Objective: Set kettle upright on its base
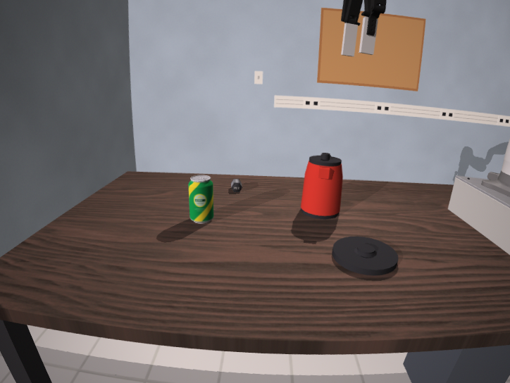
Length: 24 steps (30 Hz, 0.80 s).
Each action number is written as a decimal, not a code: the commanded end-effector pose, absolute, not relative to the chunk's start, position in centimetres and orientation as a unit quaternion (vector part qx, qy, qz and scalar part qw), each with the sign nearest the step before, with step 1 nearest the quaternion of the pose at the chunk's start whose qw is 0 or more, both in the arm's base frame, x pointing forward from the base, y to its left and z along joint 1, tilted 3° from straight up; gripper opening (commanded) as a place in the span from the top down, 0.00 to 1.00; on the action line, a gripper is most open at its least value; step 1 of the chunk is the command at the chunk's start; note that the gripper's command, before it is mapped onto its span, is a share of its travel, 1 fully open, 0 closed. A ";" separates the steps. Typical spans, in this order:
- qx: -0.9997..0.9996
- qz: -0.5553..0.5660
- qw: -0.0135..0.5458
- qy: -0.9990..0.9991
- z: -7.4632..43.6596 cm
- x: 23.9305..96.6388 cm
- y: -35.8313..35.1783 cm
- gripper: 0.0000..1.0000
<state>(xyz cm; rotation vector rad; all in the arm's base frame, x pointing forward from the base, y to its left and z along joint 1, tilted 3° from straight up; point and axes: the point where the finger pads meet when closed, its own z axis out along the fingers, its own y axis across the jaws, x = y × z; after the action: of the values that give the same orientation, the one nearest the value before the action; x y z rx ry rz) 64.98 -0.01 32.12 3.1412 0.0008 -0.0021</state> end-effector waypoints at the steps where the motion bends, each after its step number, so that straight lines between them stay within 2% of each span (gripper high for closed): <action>1: 1.000 0.000 0.000 0.001 32.2 65.0 0.0 0.48; 24: 1.000 0.000 0.000 0.027 32.0 65.0 -0.4 0.48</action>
<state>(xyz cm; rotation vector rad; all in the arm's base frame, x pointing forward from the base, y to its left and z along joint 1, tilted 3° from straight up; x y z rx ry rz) 64.99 -0.32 31.93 3.1404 0.0711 -0.0030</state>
